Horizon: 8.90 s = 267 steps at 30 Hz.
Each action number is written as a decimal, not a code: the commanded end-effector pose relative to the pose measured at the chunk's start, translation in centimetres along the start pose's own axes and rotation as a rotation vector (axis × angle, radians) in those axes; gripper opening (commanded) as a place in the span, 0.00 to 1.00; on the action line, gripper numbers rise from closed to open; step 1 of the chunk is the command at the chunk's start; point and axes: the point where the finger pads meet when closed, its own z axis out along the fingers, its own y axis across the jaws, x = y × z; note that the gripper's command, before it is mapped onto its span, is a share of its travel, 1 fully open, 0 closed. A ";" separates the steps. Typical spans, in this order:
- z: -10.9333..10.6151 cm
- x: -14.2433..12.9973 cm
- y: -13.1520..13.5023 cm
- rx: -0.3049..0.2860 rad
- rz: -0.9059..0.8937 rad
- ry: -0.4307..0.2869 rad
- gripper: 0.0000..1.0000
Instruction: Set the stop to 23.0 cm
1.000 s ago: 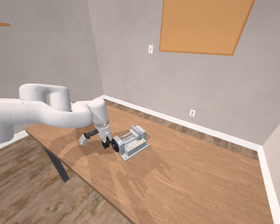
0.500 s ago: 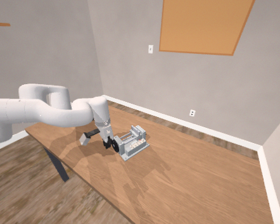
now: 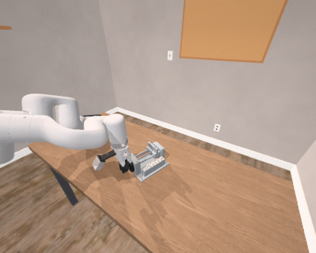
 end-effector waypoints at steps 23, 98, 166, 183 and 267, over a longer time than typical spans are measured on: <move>4.0 0.0 -0.3 0.000 -0.001 0.001 0.06; 3.9 0.0 5.1 0.000 -0.001 0.001 0.06; 3.7 0.0 5.3 0.000 -0.001 0.001 0.06; 3.4 0.0 5.4 0.000 -0.001 0.001 0.06; 0.1 0.0 -0.1 0.000 -0.001 0.001 0.06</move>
